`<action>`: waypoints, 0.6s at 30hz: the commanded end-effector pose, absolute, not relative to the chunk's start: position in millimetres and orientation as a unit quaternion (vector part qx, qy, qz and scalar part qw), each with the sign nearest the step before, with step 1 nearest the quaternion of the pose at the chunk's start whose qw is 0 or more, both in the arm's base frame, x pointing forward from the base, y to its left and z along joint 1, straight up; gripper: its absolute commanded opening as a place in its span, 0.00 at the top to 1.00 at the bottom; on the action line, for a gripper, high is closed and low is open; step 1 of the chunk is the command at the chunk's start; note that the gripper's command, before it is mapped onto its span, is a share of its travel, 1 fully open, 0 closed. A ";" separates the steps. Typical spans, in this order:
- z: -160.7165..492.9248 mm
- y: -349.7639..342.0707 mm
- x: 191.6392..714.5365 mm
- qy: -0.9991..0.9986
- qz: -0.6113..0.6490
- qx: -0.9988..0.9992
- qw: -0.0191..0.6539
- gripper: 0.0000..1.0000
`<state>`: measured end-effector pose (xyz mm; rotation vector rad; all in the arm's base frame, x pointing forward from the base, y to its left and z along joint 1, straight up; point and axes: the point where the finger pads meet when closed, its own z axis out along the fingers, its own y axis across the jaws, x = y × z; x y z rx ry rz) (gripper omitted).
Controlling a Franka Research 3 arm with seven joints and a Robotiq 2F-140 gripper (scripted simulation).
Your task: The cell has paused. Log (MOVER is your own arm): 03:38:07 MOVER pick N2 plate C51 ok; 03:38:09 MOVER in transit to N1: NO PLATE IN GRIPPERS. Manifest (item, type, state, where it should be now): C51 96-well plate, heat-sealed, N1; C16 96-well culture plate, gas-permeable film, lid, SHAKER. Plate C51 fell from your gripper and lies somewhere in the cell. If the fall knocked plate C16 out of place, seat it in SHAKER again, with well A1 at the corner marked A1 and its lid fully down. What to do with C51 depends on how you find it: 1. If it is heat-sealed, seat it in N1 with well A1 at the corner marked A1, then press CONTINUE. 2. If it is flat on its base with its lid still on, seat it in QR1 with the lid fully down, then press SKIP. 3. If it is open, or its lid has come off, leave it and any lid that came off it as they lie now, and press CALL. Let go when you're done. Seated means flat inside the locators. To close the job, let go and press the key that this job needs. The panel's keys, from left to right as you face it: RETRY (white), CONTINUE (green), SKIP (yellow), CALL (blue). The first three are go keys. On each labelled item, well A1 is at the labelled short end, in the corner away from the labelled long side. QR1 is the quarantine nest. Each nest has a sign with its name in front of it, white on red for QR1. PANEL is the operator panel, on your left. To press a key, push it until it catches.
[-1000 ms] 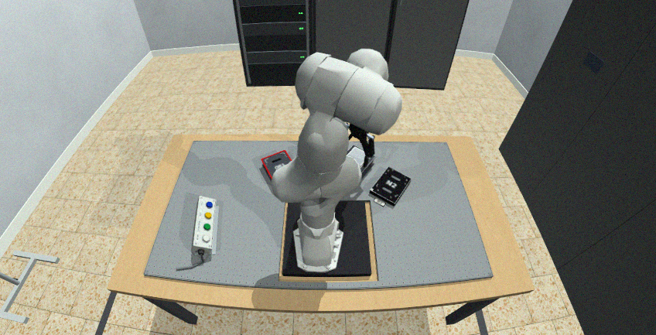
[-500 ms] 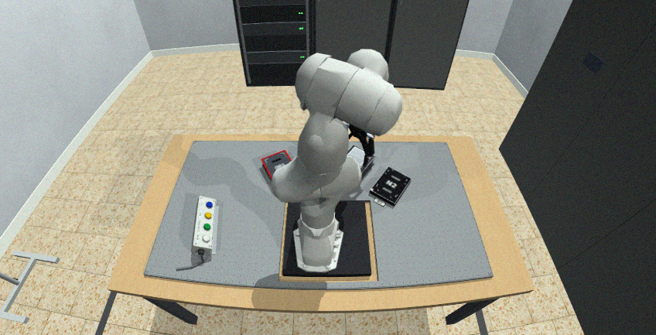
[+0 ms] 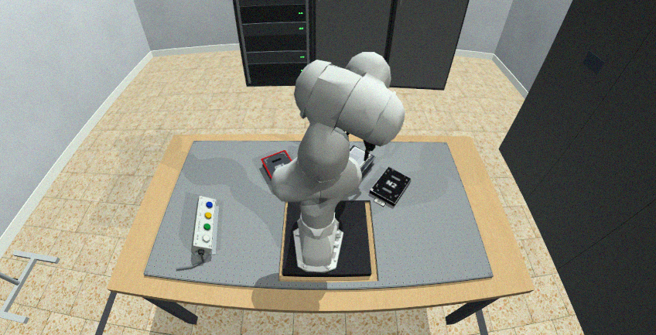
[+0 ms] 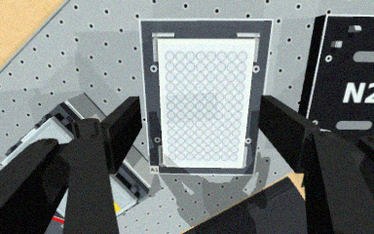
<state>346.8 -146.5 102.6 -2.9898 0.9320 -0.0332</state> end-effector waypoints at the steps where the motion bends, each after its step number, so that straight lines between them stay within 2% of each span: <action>1: 111.3 -146.7 339.1 0.300 0.000 -0.954 0.001 0.30; 18: 145.2 -146.8 339.1 0.300 0.000 -0.954 0.001 0.30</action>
